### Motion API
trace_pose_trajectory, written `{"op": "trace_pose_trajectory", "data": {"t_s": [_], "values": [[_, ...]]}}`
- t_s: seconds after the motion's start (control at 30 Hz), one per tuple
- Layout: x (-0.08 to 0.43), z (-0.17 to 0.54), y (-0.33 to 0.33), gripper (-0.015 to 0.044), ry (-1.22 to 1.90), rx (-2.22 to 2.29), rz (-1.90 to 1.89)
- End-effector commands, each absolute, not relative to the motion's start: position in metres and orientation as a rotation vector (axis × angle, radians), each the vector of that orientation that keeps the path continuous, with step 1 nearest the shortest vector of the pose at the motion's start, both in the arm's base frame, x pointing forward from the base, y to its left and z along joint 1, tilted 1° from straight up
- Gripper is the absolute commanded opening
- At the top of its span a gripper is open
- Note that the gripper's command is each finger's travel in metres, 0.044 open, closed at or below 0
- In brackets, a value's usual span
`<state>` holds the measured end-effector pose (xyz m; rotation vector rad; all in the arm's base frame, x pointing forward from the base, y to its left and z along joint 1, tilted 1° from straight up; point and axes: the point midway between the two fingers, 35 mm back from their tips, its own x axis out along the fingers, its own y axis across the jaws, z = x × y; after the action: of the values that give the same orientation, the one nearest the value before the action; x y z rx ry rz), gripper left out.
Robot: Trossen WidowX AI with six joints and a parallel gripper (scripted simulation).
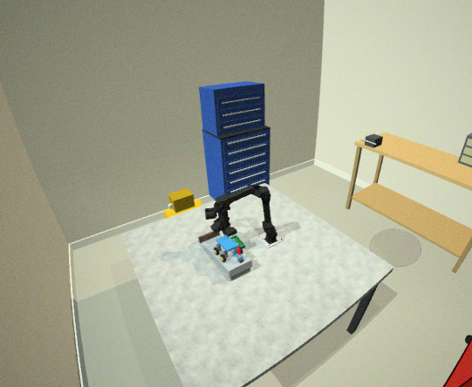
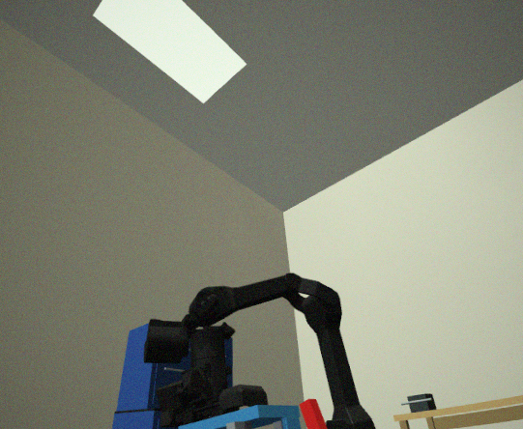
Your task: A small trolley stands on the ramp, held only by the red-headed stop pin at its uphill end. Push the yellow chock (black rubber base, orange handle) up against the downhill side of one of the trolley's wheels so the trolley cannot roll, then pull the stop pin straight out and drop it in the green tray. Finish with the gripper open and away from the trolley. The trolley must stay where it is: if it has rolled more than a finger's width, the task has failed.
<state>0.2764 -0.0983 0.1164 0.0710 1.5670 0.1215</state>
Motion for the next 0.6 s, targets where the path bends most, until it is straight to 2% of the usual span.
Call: {"op": "trace_pose_trajectory", "data": {"t_s": [0.0,0.37,0.57], "values": [[0.276,0.1175,-0.0933,0.0,1.562,0.076,0.123],[0.2764,0.1167,-0.0965,0.0,1.566,0.07,0.12],[0.2764,0.1167,-0.0965,0.0157,1.566,0.07,0.12]]}}
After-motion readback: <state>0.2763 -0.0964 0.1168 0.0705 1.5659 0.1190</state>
